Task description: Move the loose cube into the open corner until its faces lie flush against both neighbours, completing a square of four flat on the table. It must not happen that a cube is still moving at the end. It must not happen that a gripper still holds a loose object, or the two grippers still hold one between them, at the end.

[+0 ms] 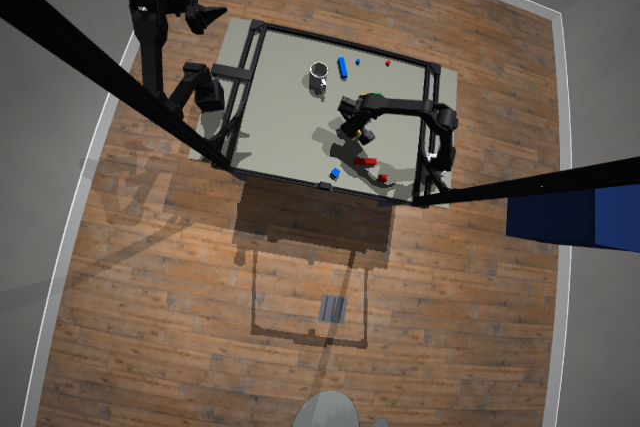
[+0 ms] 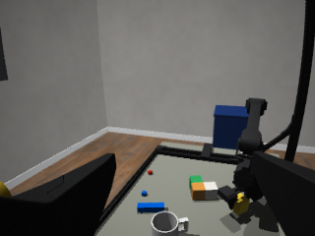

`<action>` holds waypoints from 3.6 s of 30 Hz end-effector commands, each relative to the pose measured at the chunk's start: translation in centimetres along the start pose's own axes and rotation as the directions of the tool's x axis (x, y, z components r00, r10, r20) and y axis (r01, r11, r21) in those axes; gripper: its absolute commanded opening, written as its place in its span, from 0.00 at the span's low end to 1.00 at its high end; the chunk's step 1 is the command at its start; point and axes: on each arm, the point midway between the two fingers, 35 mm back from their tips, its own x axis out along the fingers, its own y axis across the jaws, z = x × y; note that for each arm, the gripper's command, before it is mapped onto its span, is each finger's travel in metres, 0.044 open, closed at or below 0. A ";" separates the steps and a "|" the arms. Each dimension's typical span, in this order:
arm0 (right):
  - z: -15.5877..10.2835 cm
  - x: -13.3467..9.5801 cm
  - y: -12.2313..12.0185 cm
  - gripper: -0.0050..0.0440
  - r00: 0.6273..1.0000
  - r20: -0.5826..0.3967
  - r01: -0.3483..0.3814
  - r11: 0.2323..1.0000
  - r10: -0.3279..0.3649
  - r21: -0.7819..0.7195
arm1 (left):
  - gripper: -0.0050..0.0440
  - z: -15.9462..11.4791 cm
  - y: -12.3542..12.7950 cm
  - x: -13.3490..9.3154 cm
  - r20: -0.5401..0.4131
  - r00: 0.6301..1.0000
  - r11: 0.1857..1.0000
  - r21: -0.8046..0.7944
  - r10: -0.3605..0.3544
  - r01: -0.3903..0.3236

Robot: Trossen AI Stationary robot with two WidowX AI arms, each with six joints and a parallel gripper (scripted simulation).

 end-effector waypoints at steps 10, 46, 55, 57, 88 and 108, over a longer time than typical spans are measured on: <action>-0.1 1.1 0.3 0.70 1.000 -0.004 -0.015 1.000 0.015 0.008 | 0.92 0.0 -0.1 0.0 0.000 1.000 1.000 -0.003 -0.005 0.005; -0.1 -6.8 0.1 0.10 1.000 -0.004 -0.015 1.000 0.015 0.008 | 0.92 0.0 -0.1 0.0 0.000 1.000 1.000 -0.003 -0.005 0.005; -2.1 -7.0 -0.1 0.10 1.000 -0.004 -0.015 0.998 0.015 0.059 | 0.92 0.0 -0.1 0.0 0.000 1.000 1.000 -0.003 -0.005 0.005; -3.3 -7.0 -0.2 0.10 1.000 -0.004 -0.015 0.996 0.015 0.089 | 0.92 0.0 -0.1 0.0 0.000 1.000 1.000 -0.003 -0.005 0.005; -15.7 -5.9 1.8 0.10 1.000 -0.004 -0.013 0.910 0.015 0.413 | 0.92 0.0 -0.1 0.0 0.000 1.000 1.000 -0.003 -0.005 0.005; -15.8 0.0 2.0 0.10 1.000 -0.004 -0.013 0.910 0.015 0.413 | 0.92 0.0 -0.1 0.0 0.000 1.000 1.000 -0.003 -0.005 0.005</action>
